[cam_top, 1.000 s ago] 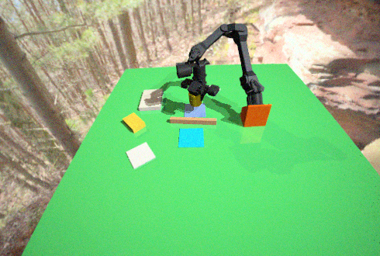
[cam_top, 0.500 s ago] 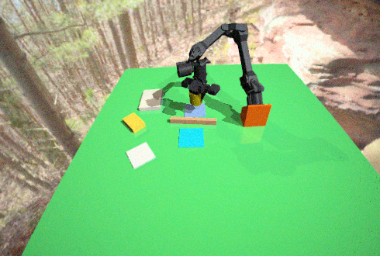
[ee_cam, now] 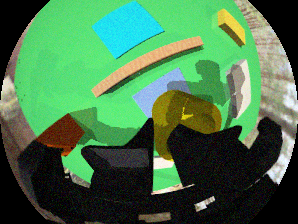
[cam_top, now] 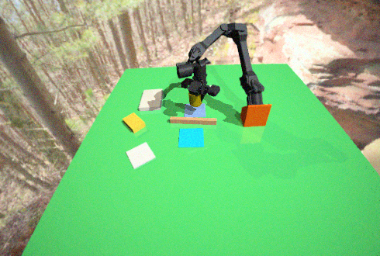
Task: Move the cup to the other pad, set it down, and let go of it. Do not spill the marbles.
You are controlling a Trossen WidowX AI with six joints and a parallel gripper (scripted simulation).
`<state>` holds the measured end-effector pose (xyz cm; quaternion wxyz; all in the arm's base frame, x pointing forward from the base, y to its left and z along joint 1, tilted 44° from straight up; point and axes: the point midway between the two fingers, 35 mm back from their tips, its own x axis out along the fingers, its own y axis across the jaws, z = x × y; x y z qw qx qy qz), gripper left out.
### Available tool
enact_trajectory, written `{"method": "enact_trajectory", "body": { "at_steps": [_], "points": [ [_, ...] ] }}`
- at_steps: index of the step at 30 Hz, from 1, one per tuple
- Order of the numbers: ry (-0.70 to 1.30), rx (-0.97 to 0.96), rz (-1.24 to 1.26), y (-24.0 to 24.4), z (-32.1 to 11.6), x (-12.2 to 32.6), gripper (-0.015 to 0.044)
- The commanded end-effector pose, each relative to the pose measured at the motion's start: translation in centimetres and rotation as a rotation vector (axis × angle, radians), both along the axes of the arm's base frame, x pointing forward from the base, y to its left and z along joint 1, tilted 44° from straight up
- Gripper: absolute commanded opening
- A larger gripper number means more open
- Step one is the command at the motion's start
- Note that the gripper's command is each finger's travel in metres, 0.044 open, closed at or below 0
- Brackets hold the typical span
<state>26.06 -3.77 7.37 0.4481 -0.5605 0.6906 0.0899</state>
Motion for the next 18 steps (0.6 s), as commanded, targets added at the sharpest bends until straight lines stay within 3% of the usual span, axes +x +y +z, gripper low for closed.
{"method": "enact_trajectory", "body": {
  "at_steps": [1,18],
  "points": [
    [0.0,0.004,-0.001,0.8,-0.8,0.2,0.0],
    [-0.005,0.008,-0.001,3.8,-3.5,0.7,0.0]
  ]
}}
